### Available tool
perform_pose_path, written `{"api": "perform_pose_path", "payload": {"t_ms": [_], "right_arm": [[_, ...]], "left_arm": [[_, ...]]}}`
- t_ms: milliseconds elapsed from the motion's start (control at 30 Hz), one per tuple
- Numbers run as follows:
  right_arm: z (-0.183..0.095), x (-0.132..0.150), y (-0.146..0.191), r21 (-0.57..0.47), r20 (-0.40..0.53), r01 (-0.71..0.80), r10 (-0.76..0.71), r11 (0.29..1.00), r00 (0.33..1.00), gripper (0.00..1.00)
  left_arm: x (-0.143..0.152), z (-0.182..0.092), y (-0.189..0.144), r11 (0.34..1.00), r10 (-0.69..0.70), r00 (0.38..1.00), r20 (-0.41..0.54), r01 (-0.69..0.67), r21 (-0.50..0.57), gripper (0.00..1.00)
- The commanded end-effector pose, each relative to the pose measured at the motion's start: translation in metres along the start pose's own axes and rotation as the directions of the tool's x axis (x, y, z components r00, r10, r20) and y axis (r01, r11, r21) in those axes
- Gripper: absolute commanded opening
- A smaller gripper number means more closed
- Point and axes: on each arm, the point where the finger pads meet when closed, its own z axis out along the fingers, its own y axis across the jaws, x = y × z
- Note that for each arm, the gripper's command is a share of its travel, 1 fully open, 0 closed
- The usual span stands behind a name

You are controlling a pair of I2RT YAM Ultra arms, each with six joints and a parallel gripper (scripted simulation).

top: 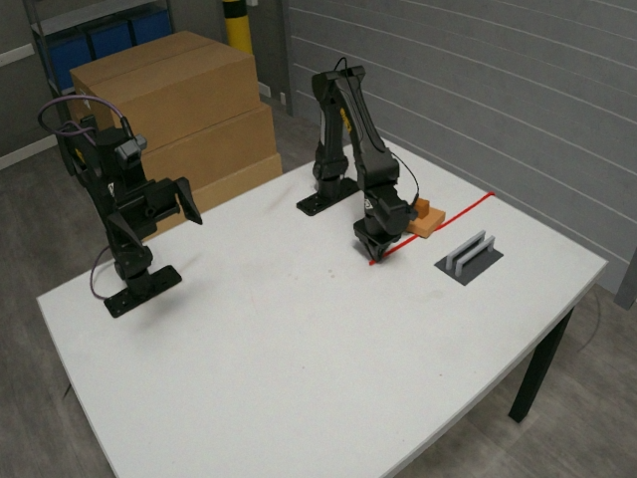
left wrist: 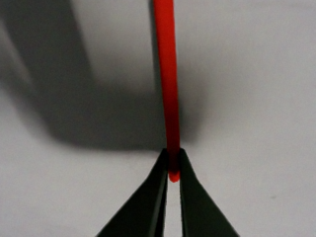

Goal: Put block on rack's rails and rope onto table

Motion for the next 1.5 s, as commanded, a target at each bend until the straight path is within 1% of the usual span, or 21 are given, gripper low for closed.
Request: {"api": "perform_pose_path", "payload": {"t_ms": [0, 433, 567, 1067, 1133, 1467], "right_arm": [[-0.007, -0.008, 0.002, -0.011, 0.019, 0.010, -0.010, 1.000, 1.000, 1.00], [-0.007, -0.008, 0.002, -0.011, 0.019, 0.010, -0.010, 1.000, 1.000, 1.00], [-0.007, -0.008, 0.002, -0.011, 0.019, 0.010, -0.010, 1.000, 1.000, 1.00], [-0.007, -0.008, 0.002, -0.011, 0.019, 0.010, -0.010, 1.000, 1.000, 1.00], [-0.007, -0.008, 0.002, -0.011, 0.019, 0.010, -0.010, 1.000, 1.000, 1.00], [-0.007, -0.008, 0.002, -0.011, 0.019, 0.010, -0.010, 1.000, 1.000, 1.00]], "left_arm": [[0.008, -0.005, -0.005, 1.000, -0.011, 1.000, -0.004, 0.011, 0.009, 0.09], [0.035, -0.005, -0.005, 1.000, -0.013, 1.000, -0.007, 0.013, 0.008, 0.09], [0.037, -0.005, -0.005, 1.000, -0.014, 1.000, -0.007, 0.014, 0.009, 0.09], [0.067, -0.006, -0.004, 1.000, -0.010, 1.000, -0.008, 0.010, 0.009, 0.09], [0.067, -0.006, -0.004, 1.000, -0.010, 1.000, -0.008, 0.010, 0.009, 0.09], [0.085, -0.008, -0.004, 1.000, 0.008, 1.000, -0.012, -0.007, 0.014, 0.09]]}}
